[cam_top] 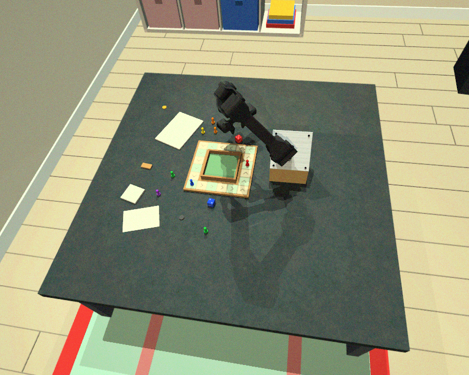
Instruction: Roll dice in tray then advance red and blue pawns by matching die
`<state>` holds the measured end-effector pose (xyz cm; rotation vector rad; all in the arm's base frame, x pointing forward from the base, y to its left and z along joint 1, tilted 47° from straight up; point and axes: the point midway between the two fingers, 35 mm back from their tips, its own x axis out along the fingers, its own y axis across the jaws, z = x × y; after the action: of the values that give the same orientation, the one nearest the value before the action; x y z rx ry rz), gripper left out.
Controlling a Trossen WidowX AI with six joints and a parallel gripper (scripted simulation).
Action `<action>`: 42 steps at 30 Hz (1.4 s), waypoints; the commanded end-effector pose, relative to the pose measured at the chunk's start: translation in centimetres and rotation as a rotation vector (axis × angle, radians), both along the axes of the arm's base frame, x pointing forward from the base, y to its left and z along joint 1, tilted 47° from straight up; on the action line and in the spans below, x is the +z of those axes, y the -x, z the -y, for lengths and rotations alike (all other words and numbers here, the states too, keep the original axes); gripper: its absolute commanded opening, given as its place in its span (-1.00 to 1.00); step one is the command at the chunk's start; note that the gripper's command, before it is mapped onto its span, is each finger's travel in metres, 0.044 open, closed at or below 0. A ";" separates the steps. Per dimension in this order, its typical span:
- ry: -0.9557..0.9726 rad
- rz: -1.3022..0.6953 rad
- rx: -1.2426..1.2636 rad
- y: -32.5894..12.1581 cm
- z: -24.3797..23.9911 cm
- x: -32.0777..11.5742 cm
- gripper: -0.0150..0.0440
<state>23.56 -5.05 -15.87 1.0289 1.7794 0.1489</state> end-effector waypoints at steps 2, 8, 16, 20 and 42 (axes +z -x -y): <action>-0.014 -0.017 -0.004 0.4 -0.8 -0.6 0.44; -0.015 -0.017 -0.004 0.5 -1.9 -1.7 0.44; -0.015 -0.017 -0.005 0.6 -2.5 -2.4 0.44; -0.015 -0.017 -0.005 0.7 -2.9 -2.8 0.44; -0.016 -0.017 -0.004 0.9 -4.1 -4.0 -0.18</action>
<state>22.77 -1.02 -19.86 1.0394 1.7922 0.1553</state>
